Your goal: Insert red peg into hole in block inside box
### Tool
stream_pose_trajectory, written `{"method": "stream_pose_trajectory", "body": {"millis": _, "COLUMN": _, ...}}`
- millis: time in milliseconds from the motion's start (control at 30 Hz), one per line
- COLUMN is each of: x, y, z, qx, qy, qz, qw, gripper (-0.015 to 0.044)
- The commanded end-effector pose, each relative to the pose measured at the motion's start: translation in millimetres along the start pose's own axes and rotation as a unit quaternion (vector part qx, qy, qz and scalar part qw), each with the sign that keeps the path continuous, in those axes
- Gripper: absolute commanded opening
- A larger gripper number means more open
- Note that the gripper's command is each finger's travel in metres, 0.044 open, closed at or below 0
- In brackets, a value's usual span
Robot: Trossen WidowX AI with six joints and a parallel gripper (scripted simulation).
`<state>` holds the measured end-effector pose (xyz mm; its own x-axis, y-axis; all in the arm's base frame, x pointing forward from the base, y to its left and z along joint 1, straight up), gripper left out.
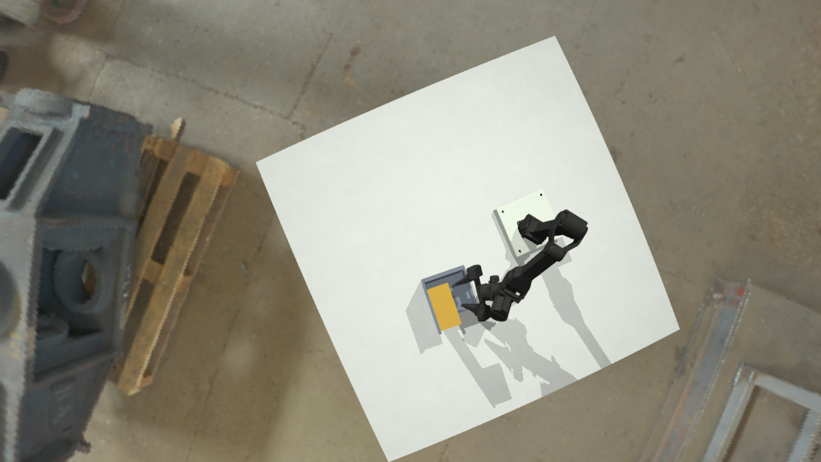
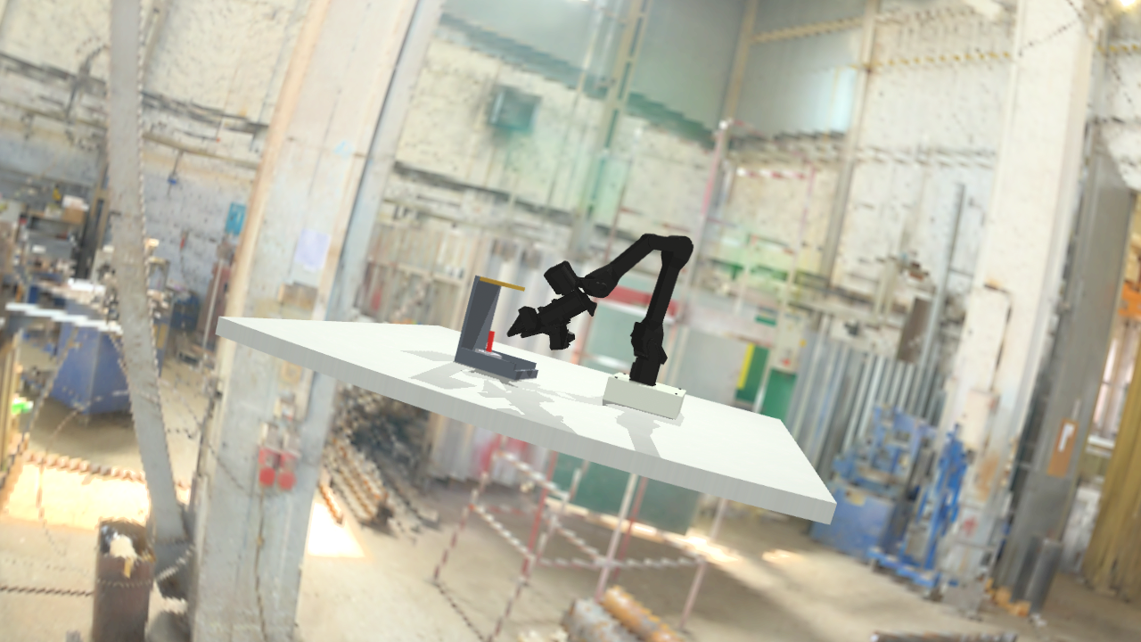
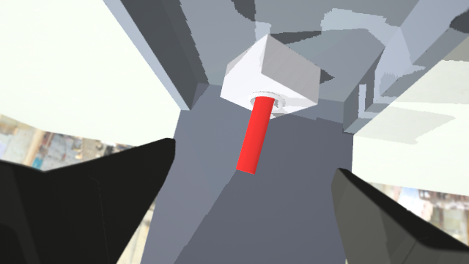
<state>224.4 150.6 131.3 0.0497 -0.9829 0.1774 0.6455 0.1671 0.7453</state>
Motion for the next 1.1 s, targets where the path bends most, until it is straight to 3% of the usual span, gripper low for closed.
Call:
{"method": "stream_pose_trajectory", "body": {"millis": 0, "x": 0, "y": 0, "z": 15, "qx": 0.004, "qy": 0.000, "qz": -0.005, "qw": 1.000, "gripper": 0.0440}}
{"method": "stream_pose_trajectory", "body": {"millis": 567, "x": 7, "y": -12, "z": 78, "qx": 0.004, "qy": 0.000, "qz": -0.004, "qw": 1.000, "gripper": 0.0440}}
{"method": "stream_pose_trajectory", "body": {"millis": 1067, "x": 7, "y": -12, "z": 81, "qx": 0.005, "qy": 0.000, "qz": -0.004, "qw": 1.000, "gripper": 0.0440}}
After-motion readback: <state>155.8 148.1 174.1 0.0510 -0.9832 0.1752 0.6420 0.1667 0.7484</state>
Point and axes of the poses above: the point midway between the two fingers, 35 mm back from their tips, its own z axis back along the fingers, its own x axis across the jaws, y = z × x, the point moved 10 cm from there along z, back along the fingers, and after that the axes turned 14 degrees about z, right-handed, at the moved point
